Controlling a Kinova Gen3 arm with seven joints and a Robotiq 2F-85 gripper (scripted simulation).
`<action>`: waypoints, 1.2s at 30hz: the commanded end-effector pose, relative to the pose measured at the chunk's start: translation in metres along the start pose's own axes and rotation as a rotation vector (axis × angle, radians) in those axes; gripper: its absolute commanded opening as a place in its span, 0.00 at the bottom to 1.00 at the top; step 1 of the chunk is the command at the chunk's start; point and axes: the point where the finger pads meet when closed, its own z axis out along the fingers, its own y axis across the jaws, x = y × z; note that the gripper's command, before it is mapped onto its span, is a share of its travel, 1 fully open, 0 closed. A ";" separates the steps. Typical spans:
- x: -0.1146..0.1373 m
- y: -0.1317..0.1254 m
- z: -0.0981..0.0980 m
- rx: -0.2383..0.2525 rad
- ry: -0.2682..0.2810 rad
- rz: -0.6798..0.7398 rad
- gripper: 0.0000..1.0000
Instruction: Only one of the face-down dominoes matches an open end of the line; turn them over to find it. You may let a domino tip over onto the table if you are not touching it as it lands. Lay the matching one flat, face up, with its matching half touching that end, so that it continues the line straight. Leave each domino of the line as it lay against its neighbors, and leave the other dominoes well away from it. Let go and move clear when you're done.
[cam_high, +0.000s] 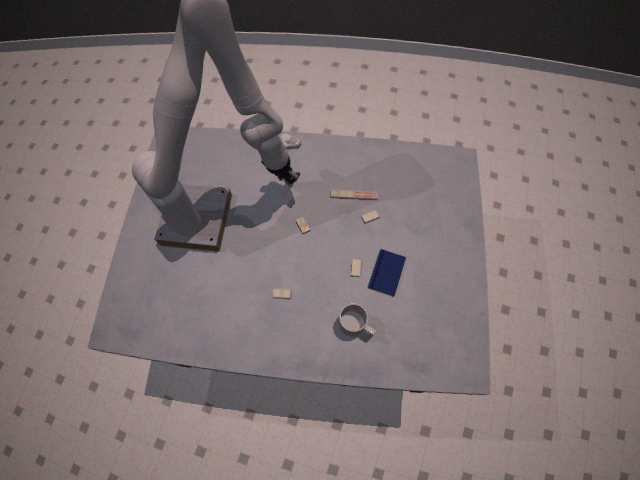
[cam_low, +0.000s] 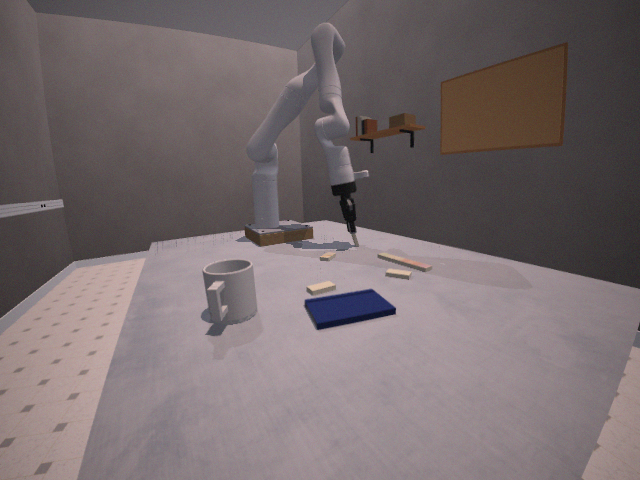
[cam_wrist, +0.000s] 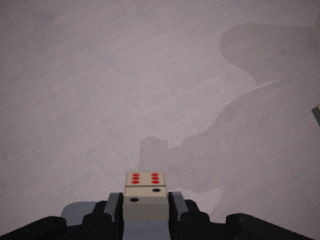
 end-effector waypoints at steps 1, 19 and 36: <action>-0.005 0.000 0.001 -0.001 -0.001 0.000 0.33; -0.017 0.000 0.006 -0.001 -0.001 0.000 0.33; -0.026 0.000 0.012 -0.001 -0.001 0.000 0.33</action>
